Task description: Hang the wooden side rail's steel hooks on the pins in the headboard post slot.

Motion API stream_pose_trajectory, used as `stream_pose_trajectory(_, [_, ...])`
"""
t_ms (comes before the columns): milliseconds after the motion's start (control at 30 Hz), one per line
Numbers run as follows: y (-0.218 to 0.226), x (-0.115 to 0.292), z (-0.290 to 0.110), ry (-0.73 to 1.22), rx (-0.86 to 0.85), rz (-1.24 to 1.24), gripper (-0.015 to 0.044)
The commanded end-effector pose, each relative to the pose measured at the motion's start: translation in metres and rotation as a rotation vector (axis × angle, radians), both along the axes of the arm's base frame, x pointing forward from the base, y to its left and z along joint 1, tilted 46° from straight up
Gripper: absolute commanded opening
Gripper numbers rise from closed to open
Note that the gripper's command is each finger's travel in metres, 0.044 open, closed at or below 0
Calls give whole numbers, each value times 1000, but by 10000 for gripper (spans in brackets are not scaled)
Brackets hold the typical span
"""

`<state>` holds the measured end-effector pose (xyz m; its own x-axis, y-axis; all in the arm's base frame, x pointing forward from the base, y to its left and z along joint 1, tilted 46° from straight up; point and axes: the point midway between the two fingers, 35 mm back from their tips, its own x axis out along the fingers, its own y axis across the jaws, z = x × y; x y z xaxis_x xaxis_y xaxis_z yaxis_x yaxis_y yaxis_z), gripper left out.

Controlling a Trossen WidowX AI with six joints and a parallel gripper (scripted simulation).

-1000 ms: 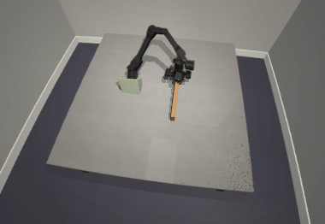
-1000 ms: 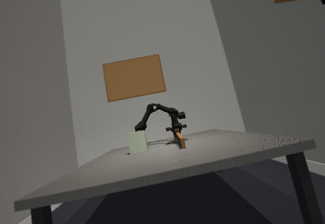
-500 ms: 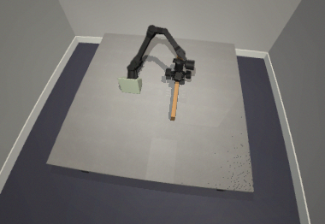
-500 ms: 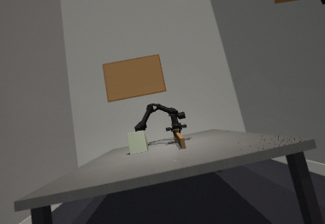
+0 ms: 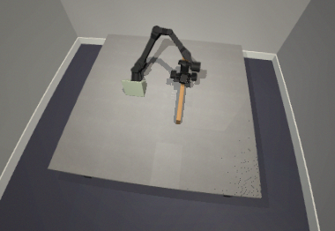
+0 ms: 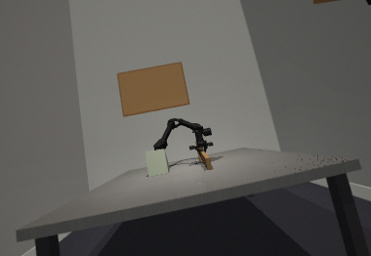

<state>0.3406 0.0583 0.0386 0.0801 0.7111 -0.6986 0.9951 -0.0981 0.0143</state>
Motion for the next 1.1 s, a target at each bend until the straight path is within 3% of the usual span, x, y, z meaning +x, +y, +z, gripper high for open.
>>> stream_pose_trajectory(0, [0, 1, 2, 0, -2, -4, 0])
stream_pose_trajectory(1067, [2, 1, 4, 0, -2, -4, 0])
